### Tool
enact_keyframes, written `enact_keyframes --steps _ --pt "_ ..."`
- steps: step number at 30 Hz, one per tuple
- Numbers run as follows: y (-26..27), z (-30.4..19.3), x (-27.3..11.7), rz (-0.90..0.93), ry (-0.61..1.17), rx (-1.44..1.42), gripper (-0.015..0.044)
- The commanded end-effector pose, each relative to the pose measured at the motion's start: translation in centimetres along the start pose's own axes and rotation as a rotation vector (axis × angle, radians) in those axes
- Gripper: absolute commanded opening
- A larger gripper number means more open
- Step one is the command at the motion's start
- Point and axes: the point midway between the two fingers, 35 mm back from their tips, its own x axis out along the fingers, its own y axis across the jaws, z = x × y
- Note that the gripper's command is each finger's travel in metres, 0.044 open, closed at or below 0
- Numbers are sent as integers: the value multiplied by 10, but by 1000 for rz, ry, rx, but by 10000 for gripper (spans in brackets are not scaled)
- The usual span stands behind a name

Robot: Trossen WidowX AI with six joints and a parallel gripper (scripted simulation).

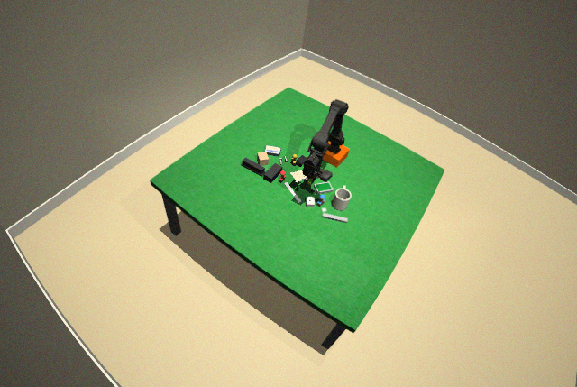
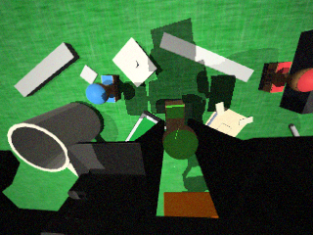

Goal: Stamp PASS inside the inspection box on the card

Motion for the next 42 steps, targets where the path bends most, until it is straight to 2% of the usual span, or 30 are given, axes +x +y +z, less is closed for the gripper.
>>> enact_keyframes --steps 1,12,42 --pt "16 -17 -2 -1 -6 -2 0" --pt "50 -70 -1 2 -2 -2 0" --pt "51 -70 16 1 -3 -3 0"
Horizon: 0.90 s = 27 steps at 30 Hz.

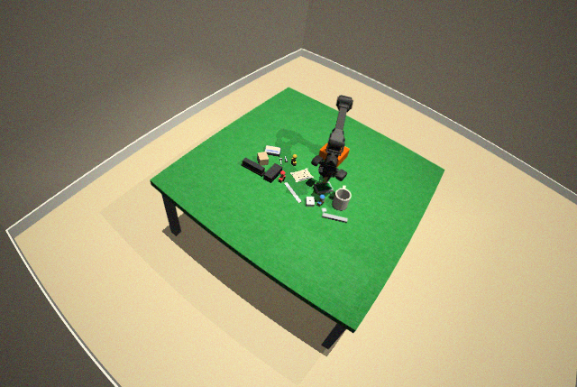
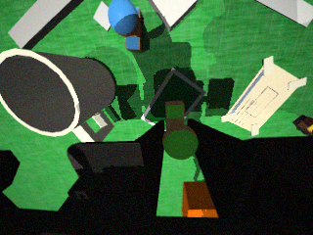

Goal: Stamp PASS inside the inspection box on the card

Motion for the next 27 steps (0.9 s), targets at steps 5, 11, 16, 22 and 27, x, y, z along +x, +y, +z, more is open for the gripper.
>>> enact_keyframes --steps 5,11,16,22,27 --pt "0 0 7 -5 3 2 0" --pt "0 0 11 -5 3 2 0" --pt "0 0 14 -5 3 2 0" --pt "0 0 18 -5 3 1 0" --pt "0 -1 22 -6 3 1 0"
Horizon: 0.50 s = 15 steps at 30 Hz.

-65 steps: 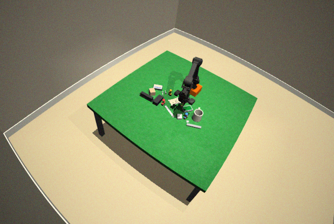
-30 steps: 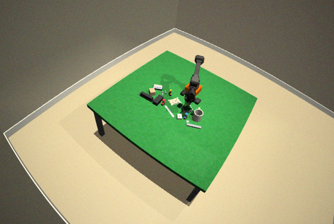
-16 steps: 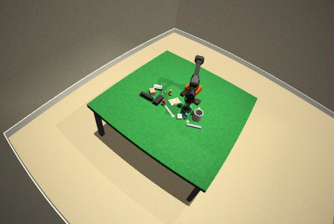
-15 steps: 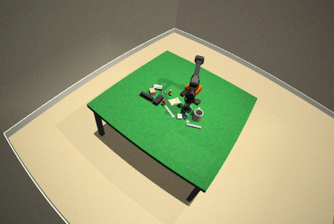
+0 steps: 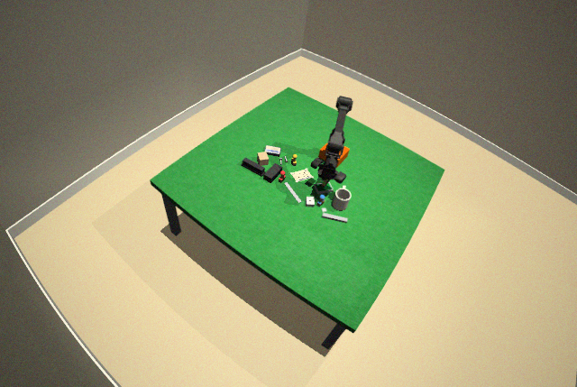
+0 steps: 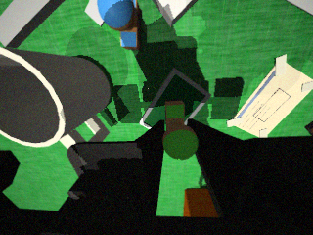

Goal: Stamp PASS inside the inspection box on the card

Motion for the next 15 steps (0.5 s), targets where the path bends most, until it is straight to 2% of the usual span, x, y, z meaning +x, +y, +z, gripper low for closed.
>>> enact_keyframes --steps 1,15 --pt "-1 -1 5 -6 3 0 0" --pt "-1 -1 14 -6 3 0 0"
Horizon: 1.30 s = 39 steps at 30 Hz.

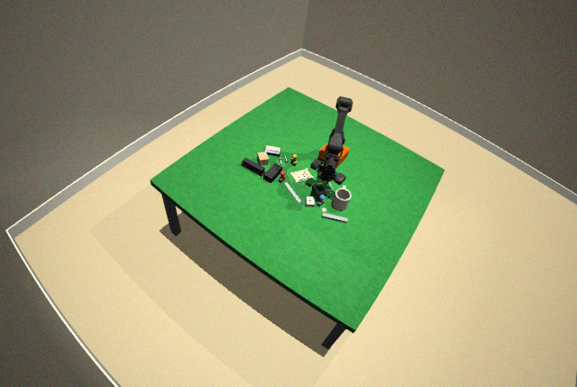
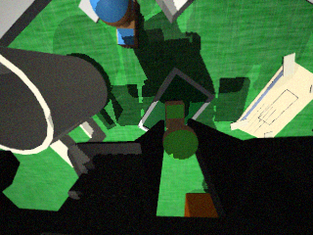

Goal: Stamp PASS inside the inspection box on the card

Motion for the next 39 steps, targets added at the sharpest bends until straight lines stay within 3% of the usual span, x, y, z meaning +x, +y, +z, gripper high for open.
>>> enact_keyframes --steps 1,39 --pt "-1 -1 4 -6 3 -1 0" --pt "-1 -1 16 -6 3 0 0"
